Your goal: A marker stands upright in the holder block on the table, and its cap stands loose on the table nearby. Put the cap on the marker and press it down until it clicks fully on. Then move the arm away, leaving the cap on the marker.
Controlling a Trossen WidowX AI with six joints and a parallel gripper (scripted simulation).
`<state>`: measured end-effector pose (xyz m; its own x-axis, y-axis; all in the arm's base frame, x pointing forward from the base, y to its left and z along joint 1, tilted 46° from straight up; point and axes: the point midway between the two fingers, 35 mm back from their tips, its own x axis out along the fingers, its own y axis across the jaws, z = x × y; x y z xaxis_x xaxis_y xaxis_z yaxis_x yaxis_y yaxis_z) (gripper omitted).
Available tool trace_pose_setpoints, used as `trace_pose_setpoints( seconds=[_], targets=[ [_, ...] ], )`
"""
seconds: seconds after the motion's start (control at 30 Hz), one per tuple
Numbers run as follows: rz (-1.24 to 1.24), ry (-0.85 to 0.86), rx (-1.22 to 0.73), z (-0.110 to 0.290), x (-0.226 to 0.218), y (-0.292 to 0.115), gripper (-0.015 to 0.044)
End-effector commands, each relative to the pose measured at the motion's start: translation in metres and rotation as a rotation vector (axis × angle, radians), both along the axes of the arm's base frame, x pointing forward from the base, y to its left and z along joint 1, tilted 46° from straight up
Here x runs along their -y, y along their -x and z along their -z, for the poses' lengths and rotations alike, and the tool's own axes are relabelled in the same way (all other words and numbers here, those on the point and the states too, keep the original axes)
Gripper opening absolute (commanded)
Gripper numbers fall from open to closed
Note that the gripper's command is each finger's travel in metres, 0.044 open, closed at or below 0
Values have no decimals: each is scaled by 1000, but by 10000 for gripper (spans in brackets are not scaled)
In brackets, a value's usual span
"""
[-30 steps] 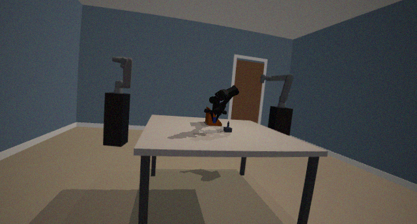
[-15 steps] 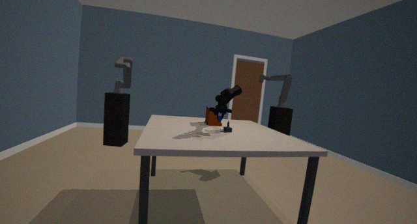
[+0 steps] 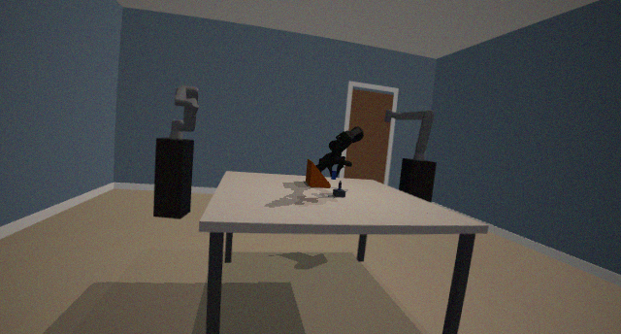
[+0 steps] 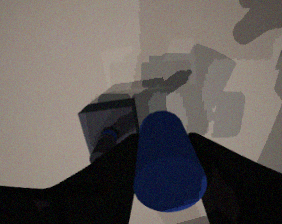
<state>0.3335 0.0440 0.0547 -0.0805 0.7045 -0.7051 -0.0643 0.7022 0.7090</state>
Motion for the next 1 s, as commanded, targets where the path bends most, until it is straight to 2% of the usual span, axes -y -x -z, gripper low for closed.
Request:
trace_pose_setpoints(
  seconds=[0.0,0.53,0.97],
  targets=[
    [3,-7,-11,-8,-6,8,0],
    [2,-11,-14,-41,-25,38,0],
    [2,-12,-14,-36,-32,40,0]
  ],
)
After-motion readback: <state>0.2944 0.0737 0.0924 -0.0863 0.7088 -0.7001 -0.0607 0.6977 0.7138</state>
